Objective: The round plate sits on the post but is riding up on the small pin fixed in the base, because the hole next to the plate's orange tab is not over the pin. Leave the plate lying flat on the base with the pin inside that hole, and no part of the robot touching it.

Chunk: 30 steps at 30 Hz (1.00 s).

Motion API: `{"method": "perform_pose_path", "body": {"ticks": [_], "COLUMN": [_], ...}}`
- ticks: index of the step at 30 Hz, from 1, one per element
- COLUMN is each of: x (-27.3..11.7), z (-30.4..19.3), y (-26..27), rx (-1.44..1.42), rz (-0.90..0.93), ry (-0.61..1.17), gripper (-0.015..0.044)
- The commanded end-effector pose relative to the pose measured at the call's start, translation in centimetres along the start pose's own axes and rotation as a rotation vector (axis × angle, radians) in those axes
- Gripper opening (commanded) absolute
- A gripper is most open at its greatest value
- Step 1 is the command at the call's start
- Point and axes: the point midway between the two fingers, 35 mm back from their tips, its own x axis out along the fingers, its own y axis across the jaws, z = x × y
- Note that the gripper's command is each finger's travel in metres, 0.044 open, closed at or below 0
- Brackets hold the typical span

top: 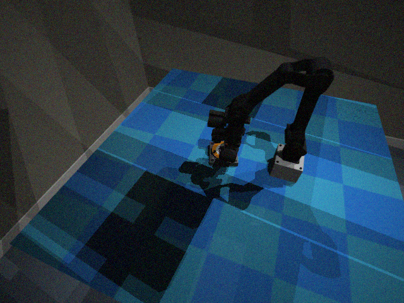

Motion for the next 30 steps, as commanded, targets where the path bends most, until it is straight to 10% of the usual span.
{"method": "perform_pose_path", "body": {"ticks": [1, 30], "x": [0.3, 0.3], "z": [-0.7, -1.2], "y": [-0.5, -2.1], "rx": [0.002, 0.002], "rz": [-0.010, -0.011], "ry": [0.020, 0.020], "gripper": [0.0000, 0.0000]}}
